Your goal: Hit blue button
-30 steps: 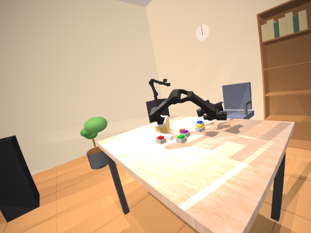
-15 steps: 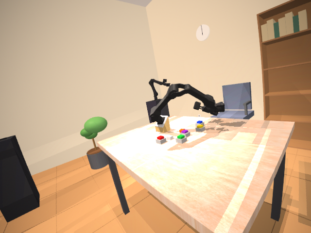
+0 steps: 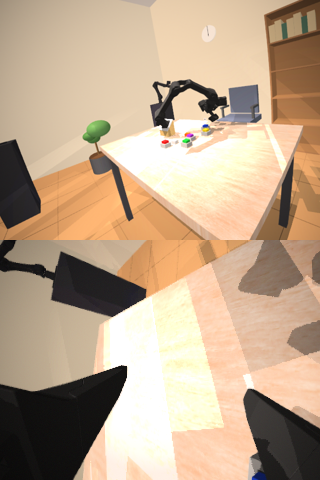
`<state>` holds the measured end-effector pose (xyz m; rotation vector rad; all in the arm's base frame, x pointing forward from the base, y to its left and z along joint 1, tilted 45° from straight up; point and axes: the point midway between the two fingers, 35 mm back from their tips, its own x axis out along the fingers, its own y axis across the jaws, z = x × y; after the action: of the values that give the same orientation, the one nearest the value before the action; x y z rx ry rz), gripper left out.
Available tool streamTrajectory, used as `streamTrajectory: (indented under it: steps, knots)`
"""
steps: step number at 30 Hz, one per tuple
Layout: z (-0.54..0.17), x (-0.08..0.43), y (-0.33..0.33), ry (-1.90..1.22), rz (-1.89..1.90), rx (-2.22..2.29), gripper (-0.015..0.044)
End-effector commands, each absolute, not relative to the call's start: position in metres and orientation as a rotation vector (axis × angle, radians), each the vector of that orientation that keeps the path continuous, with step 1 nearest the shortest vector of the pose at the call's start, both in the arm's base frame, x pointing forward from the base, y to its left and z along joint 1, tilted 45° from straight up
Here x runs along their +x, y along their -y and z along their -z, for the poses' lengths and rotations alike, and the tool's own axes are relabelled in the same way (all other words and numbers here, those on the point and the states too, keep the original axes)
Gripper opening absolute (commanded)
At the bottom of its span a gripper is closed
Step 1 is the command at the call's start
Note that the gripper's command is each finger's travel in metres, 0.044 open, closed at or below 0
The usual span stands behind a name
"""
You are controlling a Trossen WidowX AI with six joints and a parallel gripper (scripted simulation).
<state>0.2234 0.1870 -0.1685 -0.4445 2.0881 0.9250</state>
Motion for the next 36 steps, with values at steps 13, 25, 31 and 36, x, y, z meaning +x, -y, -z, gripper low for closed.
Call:
streamTrajectory:
  steps: [13,25,31,36]
  knots:
    - [0.09,0.239,-0.174,-1.538,0.689,-0.514,0.04]
    - [0.089,0.239,-0.174,-1.521,0.701,-0.509,0.04]
    - [0.089,0.239,-0.174,-1.521,0.701,-0.509,0.04]
    - [0.103,0.239,-0.162,-1.526,0.691,-0.513,0.0295]
